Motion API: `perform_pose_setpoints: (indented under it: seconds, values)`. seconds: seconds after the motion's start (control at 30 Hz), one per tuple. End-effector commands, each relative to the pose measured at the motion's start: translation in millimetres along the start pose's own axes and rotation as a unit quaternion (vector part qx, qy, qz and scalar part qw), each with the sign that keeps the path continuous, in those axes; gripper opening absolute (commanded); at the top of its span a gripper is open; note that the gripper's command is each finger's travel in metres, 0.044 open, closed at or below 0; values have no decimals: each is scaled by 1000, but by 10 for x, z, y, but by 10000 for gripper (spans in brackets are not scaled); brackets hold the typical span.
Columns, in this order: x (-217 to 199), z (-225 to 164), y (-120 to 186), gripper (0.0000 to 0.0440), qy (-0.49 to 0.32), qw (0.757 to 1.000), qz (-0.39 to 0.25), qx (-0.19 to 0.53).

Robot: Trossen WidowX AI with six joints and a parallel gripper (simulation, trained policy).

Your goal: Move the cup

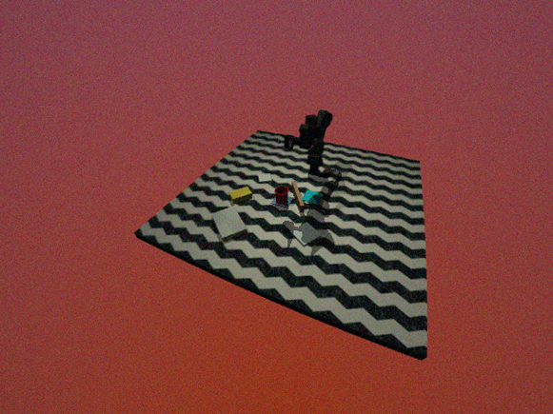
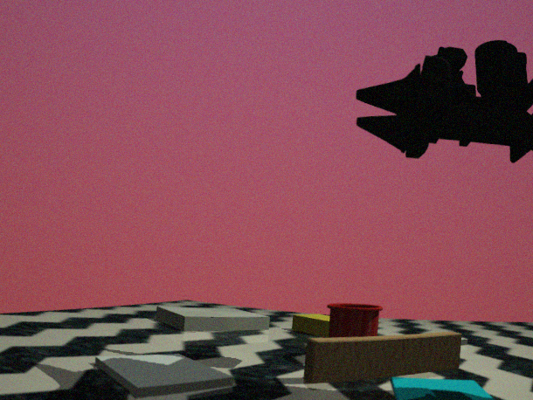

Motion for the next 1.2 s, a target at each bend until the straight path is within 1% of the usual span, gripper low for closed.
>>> perform_pose_setpoints:
  seconds: [0.0, 0.37, 0.4, 0.43, 0.8, 1.17]
  values:
    - [0, 2, -5, 374, -1, 1000, -1, 2]
    - [55, -30, -88, 86, -15, 998, -5, 61]
    - [64, -35, -100, 67, -16, 998, -4, 68]
    - [74, -38, -112, 59, -18, 997, -3, 75]
    - [196, -51, -266, 103, -42, 988, 15, 149]
    - [307, -71, -417, 111, -63, 971, 20, 228]
Point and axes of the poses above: the point midway between the two fingers, 35 mm back from their tips, its own y axis back along the fingers, its own x axis across the jaws, z = x × y, the point moved 8 cm from there along y, back along the fingers, and after that the axes turned 1 degree about y, right-handed, at the moved point
